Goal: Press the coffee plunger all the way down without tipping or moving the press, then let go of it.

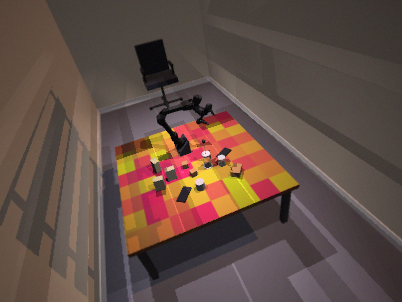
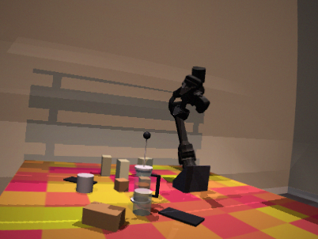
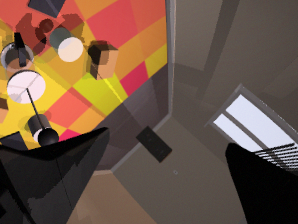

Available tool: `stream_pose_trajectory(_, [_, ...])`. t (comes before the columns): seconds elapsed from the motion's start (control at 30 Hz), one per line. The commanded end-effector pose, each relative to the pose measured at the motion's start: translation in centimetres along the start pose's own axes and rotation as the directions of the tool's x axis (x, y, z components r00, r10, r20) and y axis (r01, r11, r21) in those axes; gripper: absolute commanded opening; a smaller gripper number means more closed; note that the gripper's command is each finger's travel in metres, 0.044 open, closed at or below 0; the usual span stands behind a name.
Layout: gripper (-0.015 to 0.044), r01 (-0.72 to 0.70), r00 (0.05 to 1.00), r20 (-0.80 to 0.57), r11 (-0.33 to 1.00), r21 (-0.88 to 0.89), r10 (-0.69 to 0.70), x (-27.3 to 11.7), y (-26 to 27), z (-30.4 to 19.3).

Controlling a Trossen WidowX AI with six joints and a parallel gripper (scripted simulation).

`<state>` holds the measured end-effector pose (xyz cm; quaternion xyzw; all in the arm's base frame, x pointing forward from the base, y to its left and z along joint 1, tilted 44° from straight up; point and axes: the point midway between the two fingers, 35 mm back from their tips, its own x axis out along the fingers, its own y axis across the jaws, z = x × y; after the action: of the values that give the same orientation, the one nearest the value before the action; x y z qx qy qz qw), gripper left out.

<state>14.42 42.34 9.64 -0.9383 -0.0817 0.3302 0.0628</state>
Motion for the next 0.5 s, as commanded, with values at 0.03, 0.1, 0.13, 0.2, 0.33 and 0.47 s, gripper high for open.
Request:
stream_pose_trajectory(0.03, [0.0440,0.011,0.997,-0.051,0.580,0.815,0.053,-0.4,4.7,-3.9])
stream_pose_trajectory(0.1, [0.0440,0.023,0.996,-0.060,0.482,0.876,0.062,-0.5,5.6,-4.6])
stream_pose_trajectory(0.13, [0.0440,0.030,0.996,-0.065,0.431,0.902,0.067,-0.6,6.1,-4.9])
stream_pose_trajectory(0.2, [0.0440,0.044,0.995,-0.072,0.327,0.944,0.075,-0.7,6.9,-5.5])
stream_pose_trajectory(0.33, [0.0440,0.076,0.992,-0.086,0.109,0.991,0.090,-0.9,8.3,-6.4])
stream_pose_trajectory(0.47, [0.0440,0.107,0.990,-0.096,-0.109,0.988,0.102,-1.1,9.4,-7.1])
